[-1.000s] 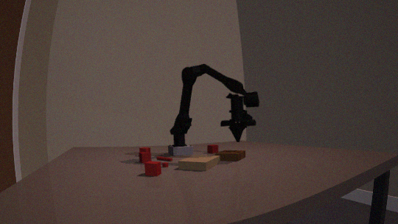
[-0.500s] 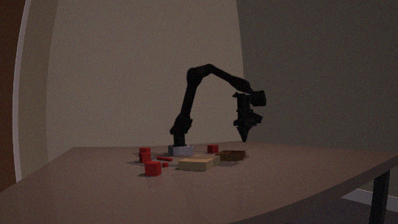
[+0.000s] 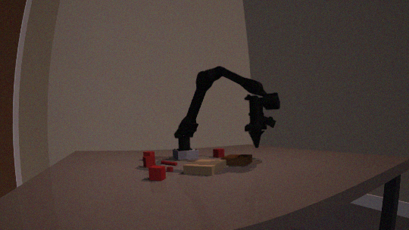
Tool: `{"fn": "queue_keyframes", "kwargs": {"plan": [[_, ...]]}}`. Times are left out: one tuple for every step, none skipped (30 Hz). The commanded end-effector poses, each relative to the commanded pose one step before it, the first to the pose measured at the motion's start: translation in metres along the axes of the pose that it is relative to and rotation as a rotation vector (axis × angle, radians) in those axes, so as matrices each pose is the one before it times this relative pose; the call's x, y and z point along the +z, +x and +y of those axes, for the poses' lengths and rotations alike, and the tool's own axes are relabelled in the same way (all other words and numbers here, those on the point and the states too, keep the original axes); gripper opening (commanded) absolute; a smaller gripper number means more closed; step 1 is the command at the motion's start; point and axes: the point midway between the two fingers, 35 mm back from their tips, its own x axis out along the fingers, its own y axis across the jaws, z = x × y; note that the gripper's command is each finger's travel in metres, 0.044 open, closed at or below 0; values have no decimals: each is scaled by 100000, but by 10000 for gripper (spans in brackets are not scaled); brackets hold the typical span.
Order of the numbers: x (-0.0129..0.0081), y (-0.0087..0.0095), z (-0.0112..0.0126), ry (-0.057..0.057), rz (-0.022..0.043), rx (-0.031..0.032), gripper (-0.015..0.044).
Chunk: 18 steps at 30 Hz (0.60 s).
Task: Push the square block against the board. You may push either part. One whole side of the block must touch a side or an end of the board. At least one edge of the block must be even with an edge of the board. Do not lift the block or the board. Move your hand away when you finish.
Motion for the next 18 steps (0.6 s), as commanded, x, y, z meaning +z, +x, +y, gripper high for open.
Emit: {"fn": "queue_keyframes", "kwargs": {"plan": [[421, -56, -532, 7348, -92, -301, 0], [0, 0, 0, 0, 0, 0, 0], [0, 0, 0, 0, 0, 0, 0], [0, 0, 0, 0, 0, 0, 0], [0, 0, 0, 0, 0, 0, 0], [24, 310, -2, 0, -2, 0, 0], [53, 929, -5, 0, -3, -1, 0], [29, 1540, -2, 0, 2, 0, 0], [-45, 1527, 5, 0, 10, 1, 0], [-62, 908, 7, 0, 10, 1, 0], [-26, 301, 3, 0, 4, 0, 0], [0, 0, 0, 0, 0, 0, 0], [0, 0, 0, 0, 0, 0, 0], [0, 0, 0, 0, 0, 0, 0], [0, 0, 0, 0, 0, 0, 0], [-10, -1, 0, 0, 1, 0, 0], [-21, -1, -1, 0, 2, 0, 0], [-31, -2, -1, 0, 3, 0, 0]]}}
